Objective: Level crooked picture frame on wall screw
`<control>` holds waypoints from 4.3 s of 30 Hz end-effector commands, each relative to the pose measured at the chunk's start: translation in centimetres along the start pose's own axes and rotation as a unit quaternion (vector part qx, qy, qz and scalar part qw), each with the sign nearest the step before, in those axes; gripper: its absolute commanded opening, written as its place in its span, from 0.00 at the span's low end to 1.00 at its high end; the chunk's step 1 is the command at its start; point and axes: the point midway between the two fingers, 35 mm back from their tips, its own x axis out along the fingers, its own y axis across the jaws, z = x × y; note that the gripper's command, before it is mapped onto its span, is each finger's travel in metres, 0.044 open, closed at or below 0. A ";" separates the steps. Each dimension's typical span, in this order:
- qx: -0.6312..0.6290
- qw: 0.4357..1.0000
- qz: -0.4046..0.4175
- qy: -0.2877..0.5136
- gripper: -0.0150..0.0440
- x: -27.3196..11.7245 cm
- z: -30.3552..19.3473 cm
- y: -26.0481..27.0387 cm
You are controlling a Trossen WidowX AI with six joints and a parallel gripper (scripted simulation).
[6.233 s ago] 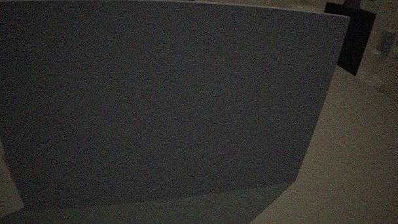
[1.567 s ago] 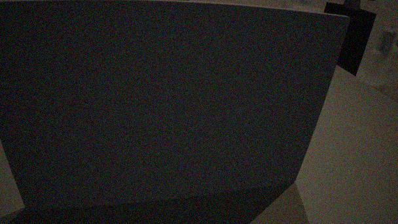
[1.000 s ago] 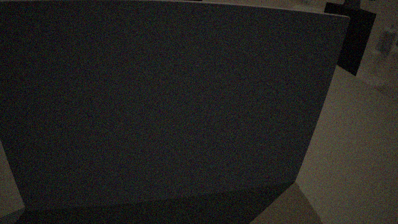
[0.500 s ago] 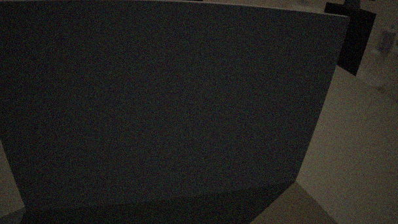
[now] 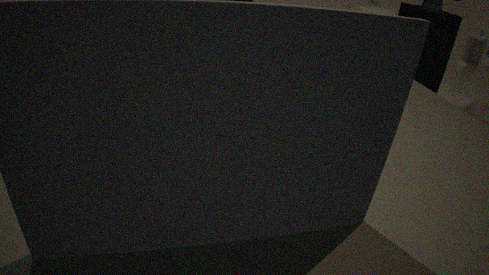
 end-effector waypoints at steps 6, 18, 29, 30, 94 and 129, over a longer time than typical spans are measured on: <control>0.002 1.000 -0.001 0.000 0.69 1.6 -0.1 -0.1; 0.002 1.000 -0.001 0.000 0.69 2.0 -0.1 -0.1; 0.002 1.000 -0.001 0.000 0.43 2.0 -0.1 -0.1; 0.002 1.000 -0.001 0.000 0.38 2.0 -0.1 -0.1; 0.002 1.000 -0.001 0.000 0.25 2.0 -0.2 1.0; 0.002 1.000 -0.001 0.000 0.25 2.0 -0.2 1.0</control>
